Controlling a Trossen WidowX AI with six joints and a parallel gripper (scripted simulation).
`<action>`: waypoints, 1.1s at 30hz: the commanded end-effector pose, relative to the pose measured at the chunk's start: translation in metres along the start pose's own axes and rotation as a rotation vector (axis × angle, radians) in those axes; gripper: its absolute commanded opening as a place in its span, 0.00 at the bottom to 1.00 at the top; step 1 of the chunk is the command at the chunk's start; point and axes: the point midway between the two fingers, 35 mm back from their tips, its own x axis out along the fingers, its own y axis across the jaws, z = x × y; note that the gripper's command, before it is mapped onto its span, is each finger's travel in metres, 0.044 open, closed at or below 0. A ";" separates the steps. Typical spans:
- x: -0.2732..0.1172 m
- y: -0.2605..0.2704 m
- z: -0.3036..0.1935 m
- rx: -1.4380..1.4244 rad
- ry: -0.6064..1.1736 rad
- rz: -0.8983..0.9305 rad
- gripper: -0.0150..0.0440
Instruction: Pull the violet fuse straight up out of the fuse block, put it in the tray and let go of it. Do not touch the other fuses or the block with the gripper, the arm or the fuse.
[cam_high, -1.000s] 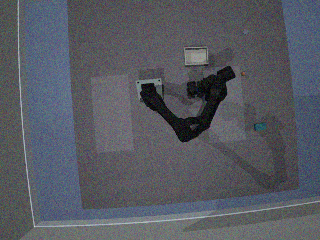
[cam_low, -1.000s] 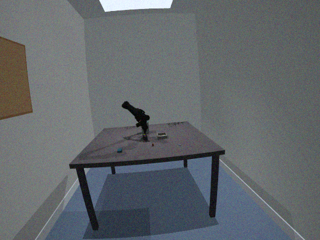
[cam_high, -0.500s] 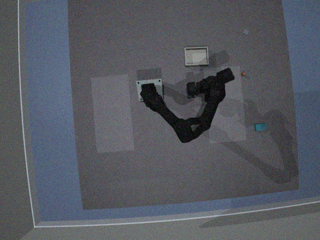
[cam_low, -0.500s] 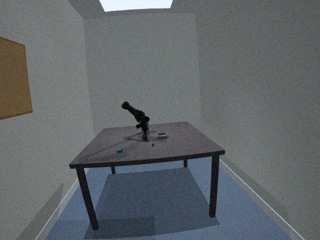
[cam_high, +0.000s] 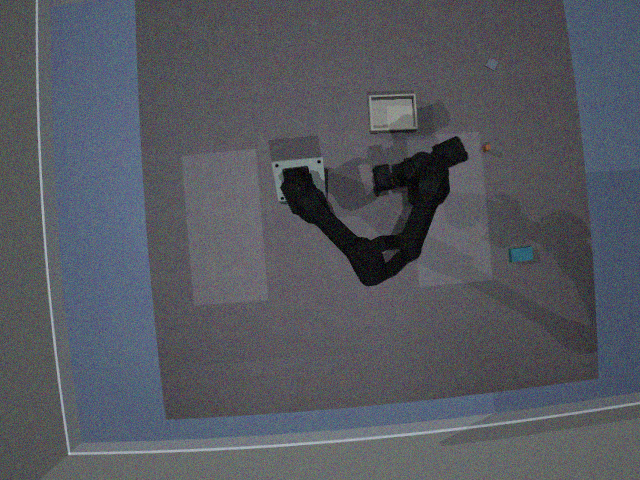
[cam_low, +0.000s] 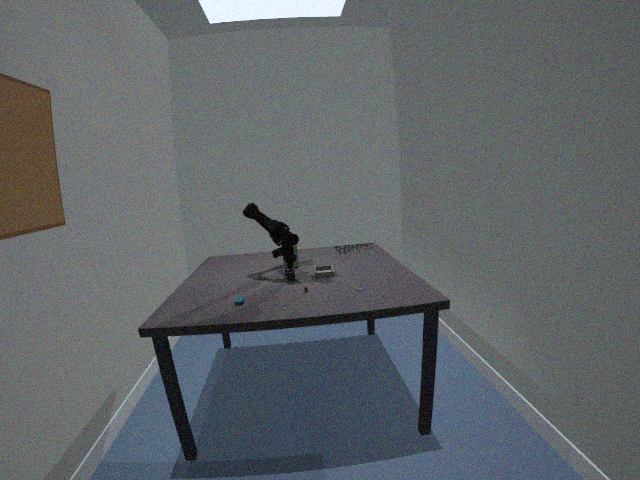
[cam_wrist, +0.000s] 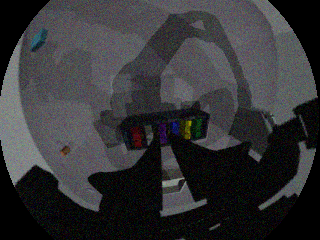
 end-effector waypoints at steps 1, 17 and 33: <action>0.002 0.000 0.001 -0.003 -0.006 0.002 0.36; 0.009 0.000 0.000 0.000 0.000 0.000 0.34; 0.007 0.000 0.000 0.000 0.000 0.000 0.25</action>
